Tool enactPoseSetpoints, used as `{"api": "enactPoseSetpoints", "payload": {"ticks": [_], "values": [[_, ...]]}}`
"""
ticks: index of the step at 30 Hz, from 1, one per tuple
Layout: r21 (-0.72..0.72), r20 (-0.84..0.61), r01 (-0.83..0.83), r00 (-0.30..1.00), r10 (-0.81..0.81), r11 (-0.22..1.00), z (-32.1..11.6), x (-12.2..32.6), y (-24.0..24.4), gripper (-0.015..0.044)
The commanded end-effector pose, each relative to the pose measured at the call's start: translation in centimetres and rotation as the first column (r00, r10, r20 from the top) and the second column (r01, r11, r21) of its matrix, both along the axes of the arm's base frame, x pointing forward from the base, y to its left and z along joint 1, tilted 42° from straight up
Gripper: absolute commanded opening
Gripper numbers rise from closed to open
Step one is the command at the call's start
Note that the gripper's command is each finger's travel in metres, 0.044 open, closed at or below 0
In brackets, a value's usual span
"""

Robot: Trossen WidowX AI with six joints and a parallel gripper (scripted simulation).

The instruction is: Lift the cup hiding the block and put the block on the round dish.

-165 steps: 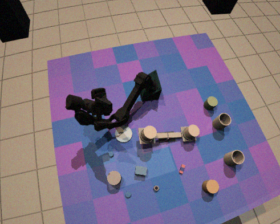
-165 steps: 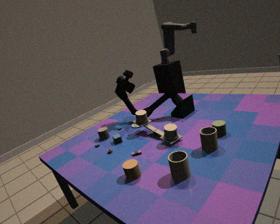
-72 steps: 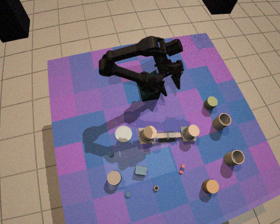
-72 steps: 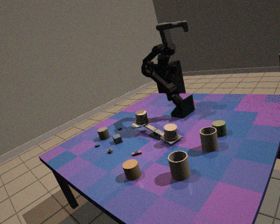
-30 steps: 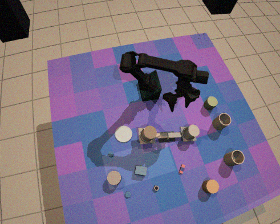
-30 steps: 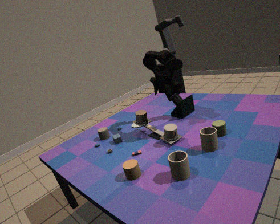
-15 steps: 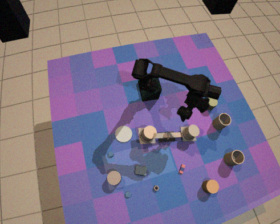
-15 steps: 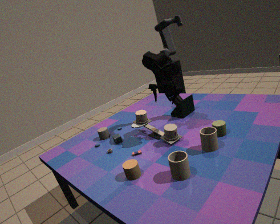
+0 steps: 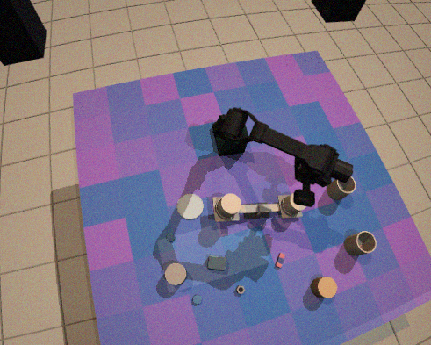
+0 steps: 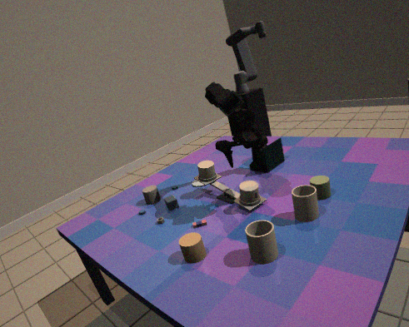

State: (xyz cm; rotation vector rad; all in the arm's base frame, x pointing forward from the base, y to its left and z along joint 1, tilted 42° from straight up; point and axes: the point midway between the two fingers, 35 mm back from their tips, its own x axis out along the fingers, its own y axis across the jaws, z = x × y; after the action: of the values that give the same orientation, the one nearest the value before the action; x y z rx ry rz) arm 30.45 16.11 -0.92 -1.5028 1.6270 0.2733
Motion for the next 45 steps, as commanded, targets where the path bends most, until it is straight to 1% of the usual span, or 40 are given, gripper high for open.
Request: {"api": "enactPoseSetpoints", "payload": {"ticks": [1, 5, 8, 15, 18, 24, 45], "values": [[0.018, -0.144, -0.05, 0.988, 0.052, 0.999, -1.9, 1.4, -0.5, 0.044], [0.047, -0.257, -0.097, 0.961, 0.106, 0.994, -3.4, 2.4, -0.9, 0.044], [0.061, -0.295, -0.113, 0.947, 0.126, 0.992, -4.0, 2.8, -1.1, 0.044], [0.061, -0.295, -0.113, 0.947, 0.126, 0.992, -4.1, 2.8, -1.2, 0.044], [0.06, -0.295, -0.113, 0.947, 0.126, 0.992, -5.1, 2.7, -2.0, 0.044], [0.06, -0.295, -0.113, 0.947, 0.126, 0.992, -5.2, 2.8, -2.2, 0.044], [0.059, -0.294, -0.113, 0.947, 0.126, 0.992, -7.8, 2.8, -4.4, 0.044]]}}
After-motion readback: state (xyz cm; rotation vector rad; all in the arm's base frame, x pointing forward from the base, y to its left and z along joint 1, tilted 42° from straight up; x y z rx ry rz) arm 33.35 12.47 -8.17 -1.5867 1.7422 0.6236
